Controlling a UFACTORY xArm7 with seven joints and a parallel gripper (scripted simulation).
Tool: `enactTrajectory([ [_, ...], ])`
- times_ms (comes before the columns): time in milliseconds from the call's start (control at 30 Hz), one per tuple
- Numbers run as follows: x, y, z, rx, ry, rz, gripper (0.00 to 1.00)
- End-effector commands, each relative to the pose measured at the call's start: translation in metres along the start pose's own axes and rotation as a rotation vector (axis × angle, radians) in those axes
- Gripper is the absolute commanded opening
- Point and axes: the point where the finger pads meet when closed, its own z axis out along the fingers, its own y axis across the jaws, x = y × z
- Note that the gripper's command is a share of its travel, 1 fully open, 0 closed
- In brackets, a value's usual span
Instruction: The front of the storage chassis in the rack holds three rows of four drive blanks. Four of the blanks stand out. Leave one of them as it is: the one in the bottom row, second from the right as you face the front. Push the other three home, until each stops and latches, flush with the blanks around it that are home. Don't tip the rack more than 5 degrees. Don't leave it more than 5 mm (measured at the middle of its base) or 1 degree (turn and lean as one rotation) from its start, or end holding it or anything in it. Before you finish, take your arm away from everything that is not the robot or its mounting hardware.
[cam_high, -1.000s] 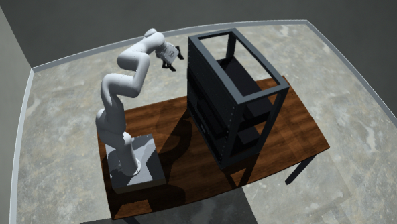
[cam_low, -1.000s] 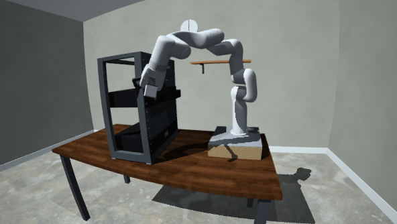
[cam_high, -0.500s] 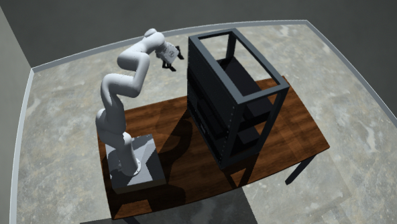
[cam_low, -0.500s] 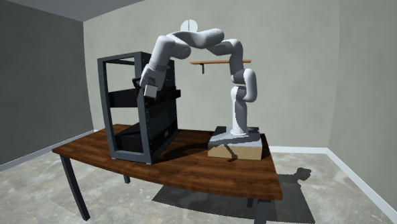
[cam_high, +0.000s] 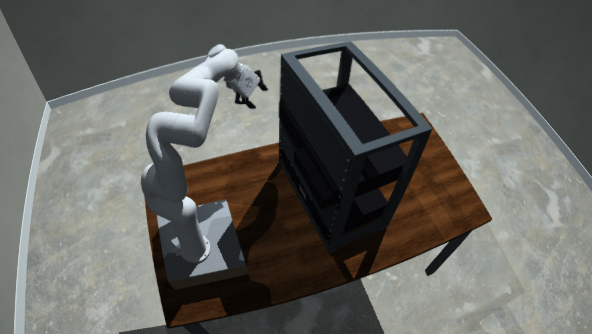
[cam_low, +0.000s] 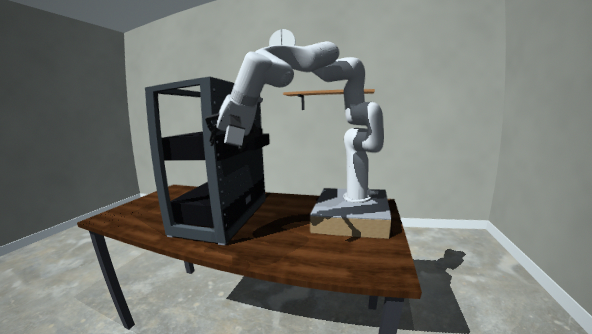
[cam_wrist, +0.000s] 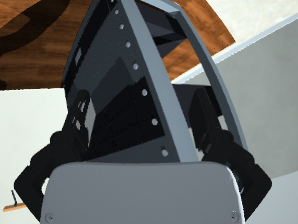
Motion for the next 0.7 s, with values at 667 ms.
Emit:
enactTrajectory([
  [667, 0.057, -0.111, -0.076, -0.007, 0.0, 0.002, 1.0],
])
